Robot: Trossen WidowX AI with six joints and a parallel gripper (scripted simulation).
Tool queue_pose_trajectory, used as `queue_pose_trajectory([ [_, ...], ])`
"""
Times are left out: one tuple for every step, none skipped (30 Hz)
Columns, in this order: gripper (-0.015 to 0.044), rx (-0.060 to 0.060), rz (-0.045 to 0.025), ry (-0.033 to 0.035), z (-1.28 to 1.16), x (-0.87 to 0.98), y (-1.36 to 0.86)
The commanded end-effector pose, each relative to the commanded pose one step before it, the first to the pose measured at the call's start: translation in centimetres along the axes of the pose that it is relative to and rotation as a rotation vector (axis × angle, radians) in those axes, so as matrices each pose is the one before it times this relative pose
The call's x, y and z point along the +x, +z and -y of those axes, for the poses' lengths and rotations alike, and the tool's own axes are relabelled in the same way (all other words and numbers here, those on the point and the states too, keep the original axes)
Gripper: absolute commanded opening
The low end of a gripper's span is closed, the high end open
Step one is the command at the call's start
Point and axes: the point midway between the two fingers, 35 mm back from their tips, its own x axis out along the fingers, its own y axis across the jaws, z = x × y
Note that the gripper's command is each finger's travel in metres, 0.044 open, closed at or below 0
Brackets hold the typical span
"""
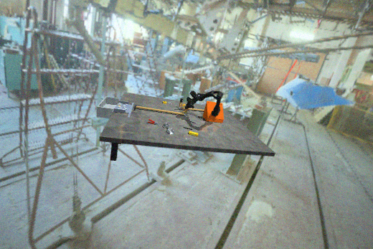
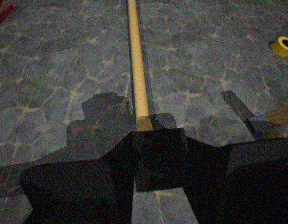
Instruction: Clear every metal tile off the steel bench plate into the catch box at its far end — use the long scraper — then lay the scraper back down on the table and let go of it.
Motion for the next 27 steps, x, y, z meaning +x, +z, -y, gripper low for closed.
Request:
queue_pose_trajectory([
  [0.0,-0.0056,0.00537,0.00182,0.193,-0.57,-0.336],
  [0.0,-0.0004,-0.00024,0.00009,-0.003,-0.155,-0.178],
  [0.0,-0.0004,-0.00023,0.00011,-0.004,-0.157,-0.183],
  [0.0,-0.0004,-0.00021,0.00014,-0.005,-0.156,-0.184],
  [0.0,-0.0003,-0.00019,0.00016,-0.007,-0.154,-0.185],
  [0.0,-0.0003,-0.00017,0.00018,-0.008,-0.153,-0.186],
  [0.0,-0.0003,-0.00015,0.0002,-0.01,-0.151,-0.186],
  [0.0,-0.0003,-0.00013,0.00023,-0.011,-0.15,-0.187],
  [0.0,-0.0003,-0.0001,0.00025,-0.012,-0.148,-0.188],
  [0.0,-0.0003,-0.00008,0.00027,-0.014,-0.147,-0.189],
  [0.0,-0.0003,-0.00006,0.00029,-0.015,-0.145,-0.189],
  [0.0,-0.0003,-0.00004,0.00031,-0.016,-0.144,-0.19],
  [0.0,-0.0003,-0.00002,0.00033,-0.018,-0.142,-0.191],
  [0.0,-0.0003,0.00001,0.00035,-0.019,-0.141,-0.191],
  [0.0,-0.0003,0.00003,0.00037,-0.021,-0.139,-0.192],
  [0.0,-0.0003,0.00005,0.00039,-0.022,-0.137,-0.192],
  [0.0,-0.0003,0.00008,0.00041,-0.023,-0.136,-0.193],
  [0.0,-0.0003,0.0001,0.00043,-0.025,-0.134,-0.193],
  [0.0,-0.0003,0.00012,0.00045,-0.026,-0.133,-0.194],
  [0.0,-0.0003,0.00015,0.00047,-0.027,-0.131,-0.194],
  [0.0,-0.0003,0.00017,0.00049,-0.029,-0.13,-0.195],
  [0.0,-0.0003,0.0002,0.00051,-0.03,-0.128,-0.195],
  [0.0,0.0,-0.00019,0.00003,0.021,-0.004,-0.004],
  [0.0,0.0,-0.00034,0.00006,0.038,-0.007,-0.007],
  [0.0,-0.0001,-0.00049,0.0001,0.055,-0.01,-0.011],
  [0.0,-0.0001,-0.00066,0.00015,0.075,-0.014,-0.015],
  [0.0,-0.0001,-0.00083,0.00021,0.096,-0.018,-0.02],
])
